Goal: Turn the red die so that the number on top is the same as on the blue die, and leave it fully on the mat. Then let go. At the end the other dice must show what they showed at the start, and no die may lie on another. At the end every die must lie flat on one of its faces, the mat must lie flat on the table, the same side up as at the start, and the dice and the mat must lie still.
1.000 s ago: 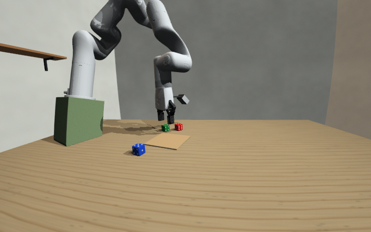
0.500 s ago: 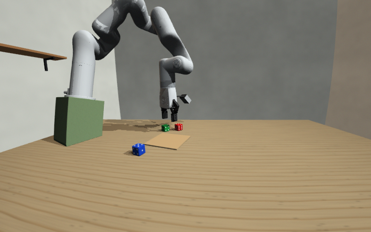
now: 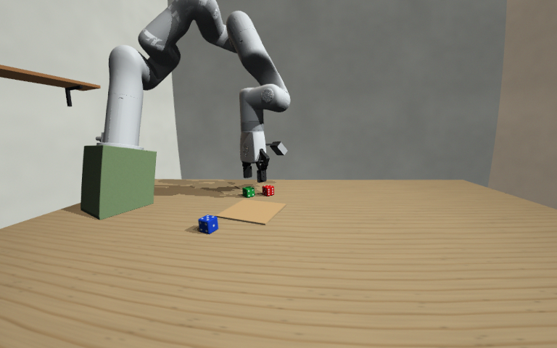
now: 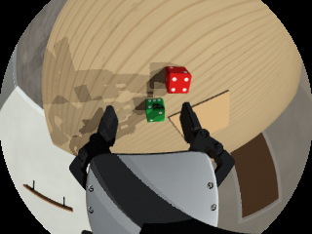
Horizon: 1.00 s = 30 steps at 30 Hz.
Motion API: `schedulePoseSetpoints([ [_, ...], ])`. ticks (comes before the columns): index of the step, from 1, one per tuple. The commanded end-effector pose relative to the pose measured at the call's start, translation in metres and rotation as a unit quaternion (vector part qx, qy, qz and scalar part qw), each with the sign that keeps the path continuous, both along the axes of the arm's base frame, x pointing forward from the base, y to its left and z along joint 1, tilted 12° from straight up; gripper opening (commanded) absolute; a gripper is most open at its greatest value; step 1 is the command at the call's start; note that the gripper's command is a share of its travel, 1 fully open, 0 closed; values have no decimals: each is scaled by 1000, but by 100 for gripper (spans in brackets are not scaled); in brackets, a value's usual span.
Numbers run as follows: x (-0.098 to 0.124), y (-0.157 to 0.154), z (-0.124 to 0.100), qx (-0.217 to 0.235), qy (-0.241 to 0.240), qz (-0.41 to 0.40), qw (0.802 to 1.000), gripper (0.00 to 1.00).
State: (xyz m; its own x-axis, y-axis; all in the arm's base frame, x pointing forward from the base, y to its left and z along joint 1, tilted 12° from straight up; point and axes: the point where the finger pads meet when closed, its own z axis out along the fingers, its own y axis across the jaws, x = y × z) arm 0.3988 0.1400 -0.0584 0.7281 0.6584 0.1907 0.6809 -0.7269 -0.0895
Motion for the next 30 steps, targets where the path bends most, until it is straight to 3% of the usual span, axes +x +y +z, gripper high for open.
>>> schedulePoseSetpoints([
  [1,1,0,1,0,-1,0,1000,100],
  [30,8,2,2,0,-1,0,1000,100],
])
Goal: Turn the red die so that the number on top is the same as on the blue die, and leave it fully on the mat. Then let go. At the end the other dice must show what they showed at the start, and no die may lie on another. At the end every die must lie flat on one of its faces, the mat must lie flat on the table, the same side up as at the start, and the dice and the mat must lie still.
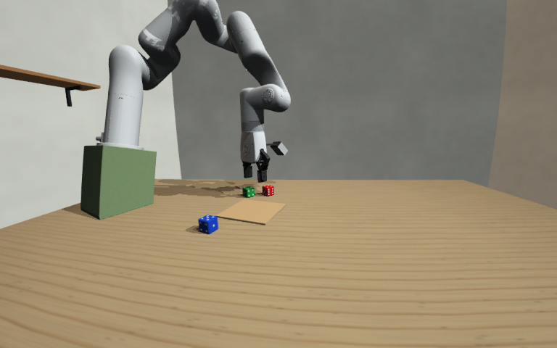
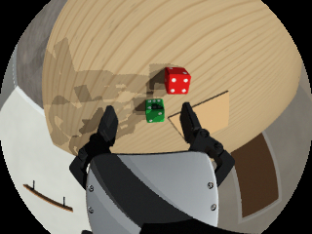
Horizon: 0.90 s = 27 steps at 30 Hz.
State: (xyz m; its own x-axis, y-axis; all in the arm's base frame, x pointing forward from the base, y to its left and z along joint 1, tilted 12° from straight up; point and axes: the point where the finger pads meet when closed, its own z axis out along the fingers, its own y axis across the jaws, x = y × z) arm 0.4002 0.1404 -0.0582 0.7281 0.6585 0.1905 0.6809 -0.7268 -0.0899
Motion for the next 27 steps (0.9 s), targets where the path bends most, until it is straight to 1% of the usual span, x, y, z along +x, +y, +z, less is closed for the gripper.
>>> schedulePoseSetpoints([
  [1,7,2,2,0,-2,0,1000,100],
  [3,10,2,2,0,-2,0,1000,100],
  [11,47,11,7,0,-2,0,1000,100],
  [15,59,15,9,0,-2,0,1000,100],
  [27,63,16,9,0,-2,0,1000,100],
])
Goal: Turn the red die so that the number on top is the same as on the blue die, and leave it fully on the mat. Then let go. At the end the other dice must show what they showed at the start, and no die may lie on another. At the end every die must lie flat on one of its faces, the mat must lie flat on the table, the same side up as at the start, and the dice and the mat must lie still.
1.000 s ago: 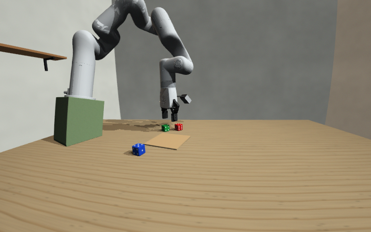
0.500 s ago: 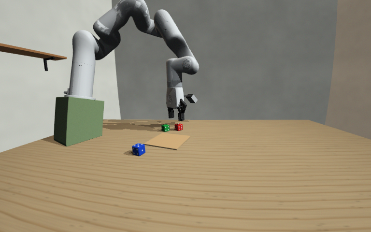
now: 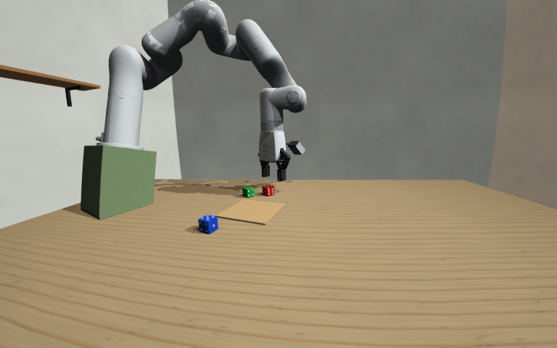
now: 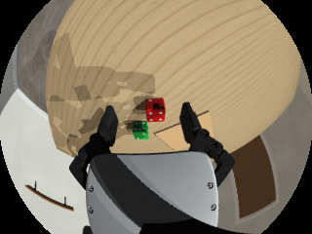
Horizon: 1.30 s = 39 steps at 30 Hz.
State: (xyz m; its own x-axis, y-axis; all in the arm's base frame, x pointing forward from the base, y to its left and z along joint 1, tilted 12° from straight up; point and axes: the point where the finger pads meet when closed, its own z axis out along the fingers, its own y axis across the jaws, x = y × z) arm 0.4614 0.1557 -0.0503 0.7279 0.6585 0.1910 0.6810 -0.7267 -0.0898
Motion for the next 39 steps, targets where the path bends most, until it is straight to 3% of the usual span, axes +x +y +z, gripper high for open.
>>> schedulePoseSetpoints([
  [1,2,0,2,0,-1,0,1000,100],
  [33,2,0,2,0,-1,0,1000,100],
  [39,1,-2,15,0,-1,0,1000,100],
])
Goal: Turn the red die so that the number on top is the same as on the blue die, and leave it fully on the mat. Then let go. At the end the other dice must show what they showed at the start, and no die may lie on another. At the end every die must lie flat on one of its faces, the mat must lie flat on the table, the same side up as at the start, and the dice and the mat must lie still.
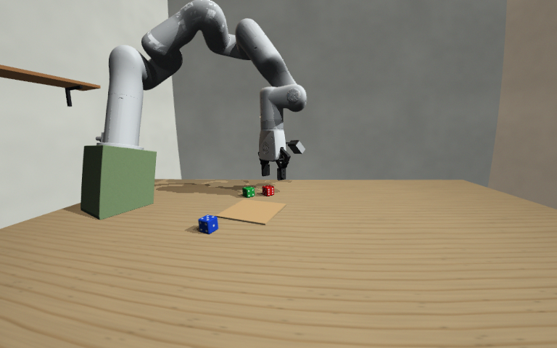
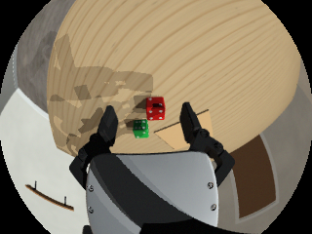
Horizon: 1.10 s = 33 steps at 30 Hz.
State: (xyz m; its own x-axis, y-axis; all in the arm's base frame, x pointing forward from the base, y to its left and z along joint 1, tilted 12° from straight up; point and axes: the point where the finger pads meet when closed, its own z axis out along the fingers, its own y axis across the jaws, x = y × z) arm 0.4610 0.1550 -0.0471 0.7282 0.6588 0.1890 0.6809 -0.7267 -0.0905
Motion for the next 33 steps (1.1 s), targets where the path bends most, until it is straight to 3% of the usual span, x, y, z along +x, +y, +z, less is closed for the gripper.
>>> schedulePoseSetpoints([
  [1,1,-3,17,1,-2,0,1000,100],
  [4,0,-4,23,1,-2,0,1000,100],
  [15,-6,-18,92,1,-2,0,1000,100],
  [28,-6,-19,95,1,-2,0,1000,100],
  [33,-19,-39,87,0,-2,-1,1000,100],
])
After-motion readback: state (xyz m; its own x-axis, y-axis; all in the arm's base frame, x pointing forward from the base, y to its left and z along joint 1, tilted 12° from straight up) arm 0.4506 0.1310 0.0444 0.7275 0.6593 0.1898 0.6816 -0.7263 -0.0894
